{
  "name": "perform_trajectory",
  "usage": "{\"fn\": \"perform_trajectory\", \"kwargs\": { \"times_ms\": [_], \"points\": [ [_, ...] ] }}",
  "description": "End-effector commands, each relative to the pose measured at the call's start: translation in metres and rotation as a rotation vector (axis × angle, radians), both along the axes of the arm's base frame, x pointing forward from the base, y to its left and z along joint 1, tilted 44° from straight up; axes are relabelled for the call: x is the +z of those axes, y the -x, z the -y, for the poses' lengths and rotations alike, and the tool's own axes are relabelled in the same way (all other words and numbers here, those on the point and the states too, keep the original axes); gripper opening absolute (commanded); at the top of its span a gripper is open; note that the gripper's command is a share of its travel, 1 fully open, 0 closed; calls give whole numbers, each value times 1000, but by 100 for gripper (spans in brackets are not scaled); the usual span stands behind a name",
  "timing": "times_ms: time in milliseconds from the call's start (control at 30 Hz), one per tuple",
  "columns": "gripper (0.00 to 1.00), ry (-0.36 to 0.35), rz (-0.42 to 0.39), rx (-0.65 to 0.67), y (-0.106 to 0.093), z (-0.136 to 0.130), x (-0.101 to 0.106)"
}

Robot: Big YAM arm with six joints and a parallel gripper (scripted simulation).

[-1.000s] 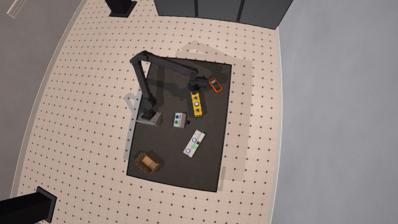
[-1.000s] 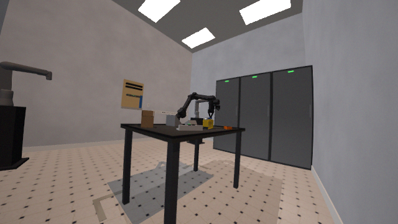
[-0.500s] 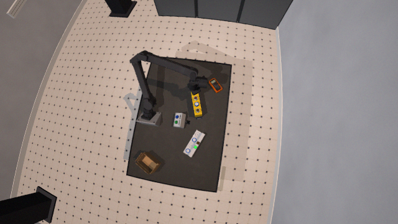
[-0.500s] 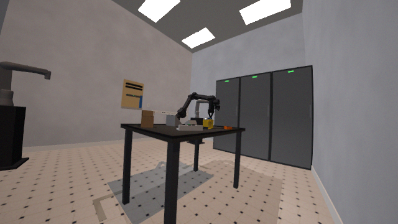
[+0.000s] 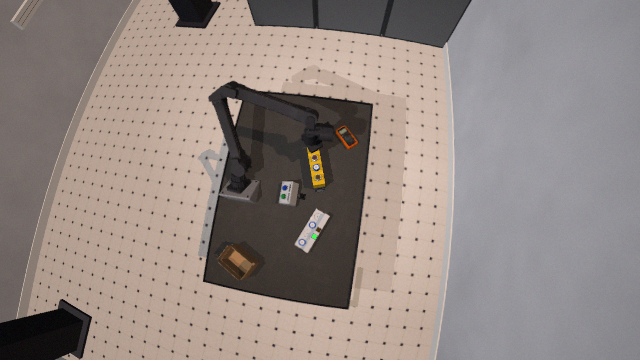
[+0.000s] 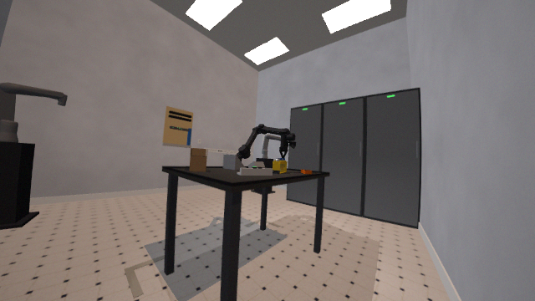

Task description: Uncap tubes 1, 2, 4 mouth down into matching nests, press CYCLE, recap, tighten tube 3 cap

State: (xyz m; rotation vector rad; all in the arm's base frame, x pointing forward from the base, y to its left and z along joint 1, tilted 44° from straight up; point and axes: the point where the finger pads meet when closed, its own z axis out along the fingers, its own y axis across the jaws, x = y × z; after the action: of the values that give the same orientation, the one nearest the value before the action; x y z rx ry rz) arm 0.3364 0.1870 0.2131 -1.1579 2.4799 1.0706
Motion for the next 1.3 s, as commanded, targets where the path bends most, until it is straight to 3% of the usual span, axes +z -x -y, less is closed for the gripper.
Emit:
{"fn": "perform_trajectory", "kwargs": {
  "times_ms": [0, 33, 100, 300, 1267],
  "points": [
    [49, -5, 21, 4, -5, -3, 7],
    [49, 5, -39, -16, 1, -9, -6],
    [49, 5, -39, -16, 1, -9, -6],
    [49, 33, -191, -175, 2, -11, -9],
    [49, 31, -182, -174, 0, -16, -11]
  ]
}}
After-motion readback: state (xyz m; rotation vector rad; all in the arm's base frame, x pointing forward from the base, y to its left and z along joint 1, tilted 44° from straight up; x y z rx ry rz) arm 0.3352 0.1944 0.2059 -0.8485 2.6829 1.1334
